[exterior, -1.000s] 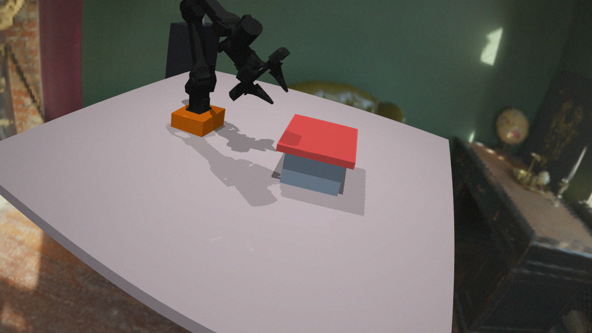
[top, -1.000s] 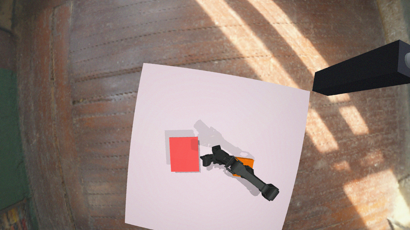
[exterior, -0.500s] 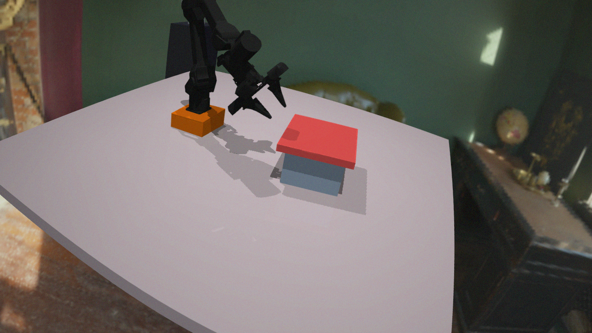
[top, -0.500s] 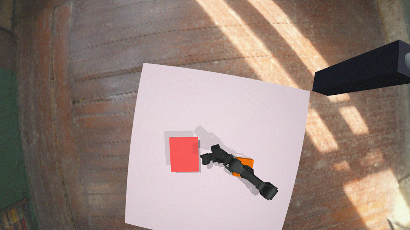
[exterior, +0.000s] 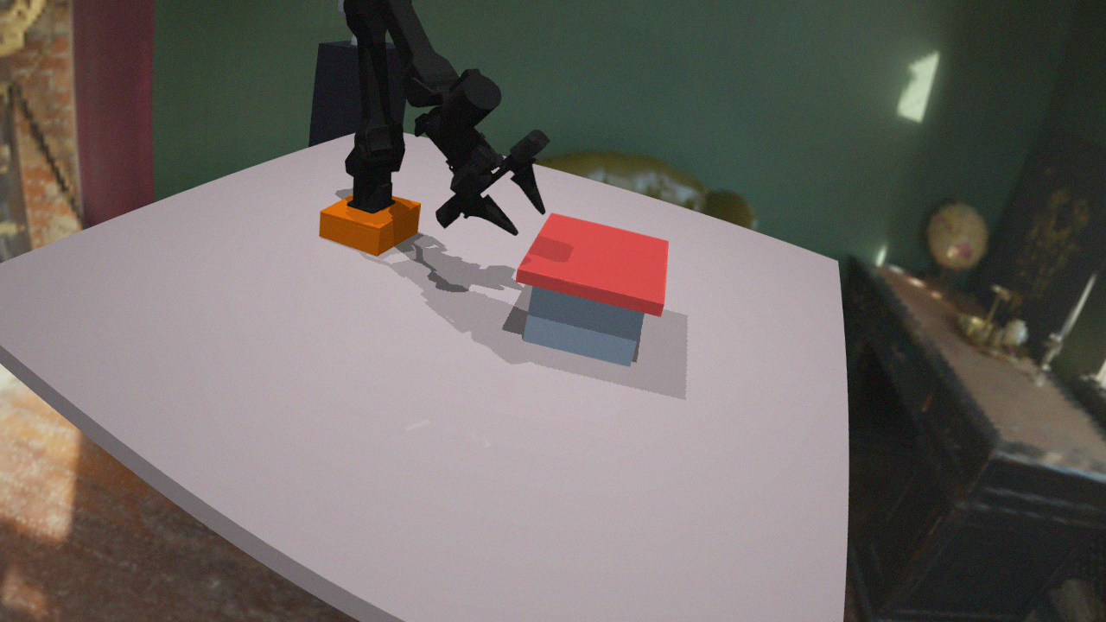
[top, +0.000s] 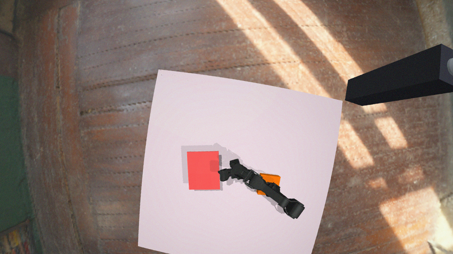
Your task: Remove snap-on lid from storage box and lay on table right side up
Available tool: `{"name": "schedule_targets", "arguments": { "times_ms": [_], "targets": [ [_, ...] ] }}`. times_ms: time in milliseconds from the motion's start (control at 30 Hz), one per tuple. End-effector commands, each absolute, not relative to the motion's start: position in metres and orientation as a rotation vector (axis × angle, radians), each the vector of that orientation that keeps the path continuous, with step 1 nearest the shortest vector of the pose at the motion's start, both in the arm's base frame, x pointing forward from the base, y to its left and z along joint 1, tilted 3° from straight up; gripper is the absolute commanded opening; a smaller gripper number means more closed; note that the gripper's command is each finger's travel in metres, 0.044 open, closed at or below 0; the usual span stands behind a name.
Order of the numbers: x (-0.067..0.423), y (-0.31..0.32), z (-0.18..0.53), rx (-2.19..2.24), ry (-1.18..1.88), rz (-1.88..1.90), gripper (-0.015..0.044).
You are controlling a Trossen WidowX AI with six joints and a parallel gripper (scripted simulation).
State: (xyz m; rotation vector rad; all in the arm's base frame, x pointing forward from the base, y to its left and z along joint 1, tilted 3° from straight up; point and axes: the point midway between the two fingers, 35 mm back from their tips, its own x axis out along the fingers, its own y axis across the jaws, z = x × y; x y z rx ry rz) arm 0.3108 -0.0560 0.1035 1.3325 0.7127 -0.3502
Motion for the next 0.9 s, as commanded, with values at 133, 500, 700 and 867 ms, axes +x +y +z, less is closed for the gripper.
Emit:
{"name": "schedule_targets", "arguments": {
  "times_ms": [133, 500, 700, 867],
  "targets": [
    [0.321, -0.054, 0.091, 1.337, 0.717, -0.359, 0.0235],
    [0.334, -0.050, 0.079, 1.339, 0.716, -0.358, 0.0235],
    [0.339, -0.048, 0.073, 1.340, 0.715, -0.357, 0.0235],
    [0.340, -0.047, 0.073, 1.340, 0.715, -0.357, 0.0215]
  ]
}}
